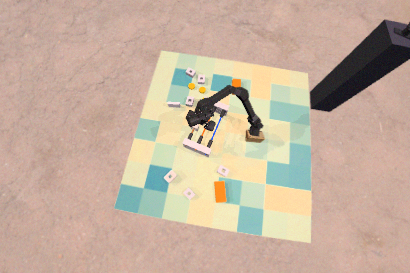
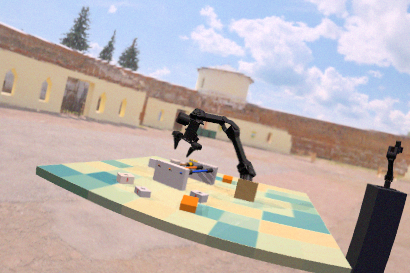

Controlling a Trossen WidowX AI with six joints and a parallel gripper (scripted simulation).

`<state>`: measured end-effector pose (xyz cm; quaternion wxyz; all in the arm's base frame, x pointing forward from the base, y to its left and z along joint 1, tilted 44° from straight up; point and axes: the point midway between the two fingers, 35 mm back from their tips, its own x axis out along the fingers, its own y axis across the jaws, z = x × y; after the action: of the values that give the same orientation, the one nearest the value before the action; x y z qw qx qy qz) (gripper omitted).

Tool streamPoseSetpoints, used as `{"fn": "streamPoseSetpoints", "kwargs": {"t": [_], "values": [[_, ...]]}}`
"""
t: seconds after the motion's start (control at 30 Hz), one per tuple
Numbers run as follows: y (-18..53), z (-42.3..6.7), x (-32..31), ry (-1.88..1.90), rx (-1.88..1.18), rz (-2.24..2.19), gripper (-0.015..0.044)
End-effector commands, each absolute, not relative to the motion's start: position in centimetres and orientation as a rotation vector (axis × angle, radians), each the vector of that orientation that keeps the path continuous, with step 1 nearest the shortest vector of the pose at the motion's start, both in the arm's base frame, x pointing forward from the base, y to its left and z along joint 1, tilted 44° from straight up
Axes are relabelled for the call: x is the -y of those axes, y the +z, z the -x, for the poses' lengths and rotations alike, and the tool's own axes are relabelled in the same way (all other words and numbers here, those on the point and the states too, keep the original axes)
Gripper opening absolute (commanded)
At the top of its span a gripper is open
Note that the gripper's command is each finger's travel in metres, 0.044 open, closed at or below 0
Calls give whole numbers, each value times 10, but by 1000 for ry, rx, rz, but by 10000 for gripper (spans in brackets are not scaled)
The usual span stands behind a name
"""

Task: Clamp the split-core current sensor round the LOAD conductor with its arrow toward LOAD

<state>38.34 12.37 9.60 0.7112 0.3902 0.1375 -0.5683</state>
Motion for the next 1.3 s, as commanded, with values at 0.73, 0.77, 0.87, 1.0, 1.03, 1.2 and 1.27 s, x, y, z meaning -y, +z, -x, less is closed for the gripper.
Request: {"fn": "streamPoseSetpoints", "kwargs": {"t": [0.73,0.77,0.87,1.0,1.03,1.2,1.27], "values": [[99,-384,-126,-1262,-304,-877,440],[99,-384,-126,-1262,-304,-877,440],[99,-384,-126,-1262,-304,-877,440],[99,-384,-126,-1262,-304,-877,440],[99,-384,-126,-1262,-304,-877,440],[104,-380,-120,-1224,-393,-803,440],[112,-376,-113,-1162,-508,-711,440]]}}
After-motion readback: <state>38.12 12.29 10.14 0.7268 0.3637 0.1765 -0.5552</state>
